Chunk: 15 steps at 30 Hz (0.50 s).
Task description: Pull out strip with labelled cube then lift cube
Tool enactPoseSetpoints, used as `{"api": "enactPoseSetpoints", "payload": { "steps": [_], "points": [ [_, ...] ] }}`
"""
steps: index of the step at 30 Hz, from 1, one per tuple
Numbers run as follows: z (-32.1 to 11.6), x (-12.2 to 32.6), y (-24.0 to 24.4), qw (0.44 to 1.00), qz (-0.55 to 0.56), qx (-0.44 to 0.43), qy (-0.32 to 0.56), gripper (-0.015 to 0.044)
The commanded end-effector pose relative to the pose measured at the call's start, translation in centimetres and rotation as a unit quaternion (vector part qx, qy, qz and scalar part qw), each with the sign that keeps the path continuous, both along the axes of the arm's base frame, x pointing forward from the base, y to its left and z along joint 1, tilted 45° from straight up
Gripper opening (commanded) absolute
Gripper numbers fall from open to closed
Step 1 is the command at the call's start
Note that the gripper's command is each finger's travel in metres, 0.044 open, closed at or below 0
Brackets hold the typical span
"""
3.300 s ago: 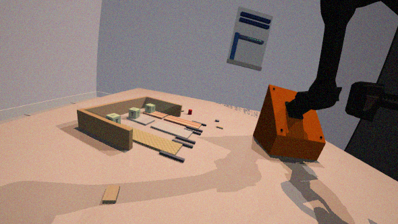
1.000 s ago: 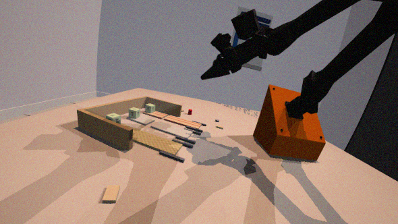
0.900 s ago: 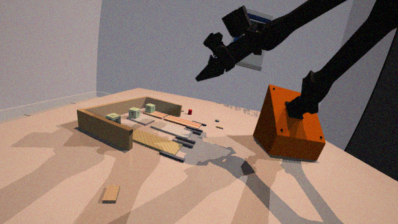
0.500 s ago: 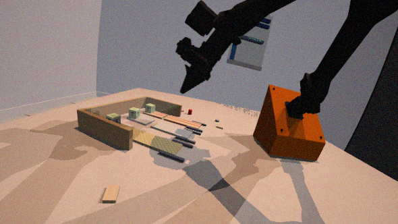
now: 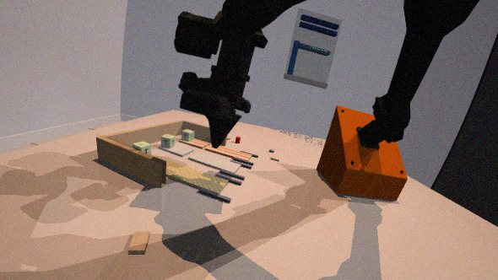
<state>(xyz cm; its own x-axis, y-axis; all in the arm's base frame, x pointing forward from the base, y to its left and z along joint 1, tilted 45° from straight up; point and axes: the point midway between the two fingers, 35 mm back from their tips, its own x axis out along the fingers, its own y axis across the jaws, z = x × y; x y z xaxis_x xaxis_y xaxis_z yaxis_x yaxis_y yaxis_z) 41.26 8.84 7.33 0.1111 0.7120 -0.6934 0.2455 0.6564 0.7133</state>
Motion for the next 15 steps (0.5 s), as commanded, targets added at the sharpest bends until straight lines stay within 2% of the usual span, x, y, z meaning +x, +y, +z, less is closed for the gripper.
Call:
{"api": "enactPoseSetpoints", "payload": {
  "steps": [1,15],
  "points": [
    [0.1,-0.1,1.1,1.0,0.018,-0.006,0.023,0.0],
    [-1.1,0.1,2.0,1.0,0.018,-0.007,0.023,0.0]
  ]
}}
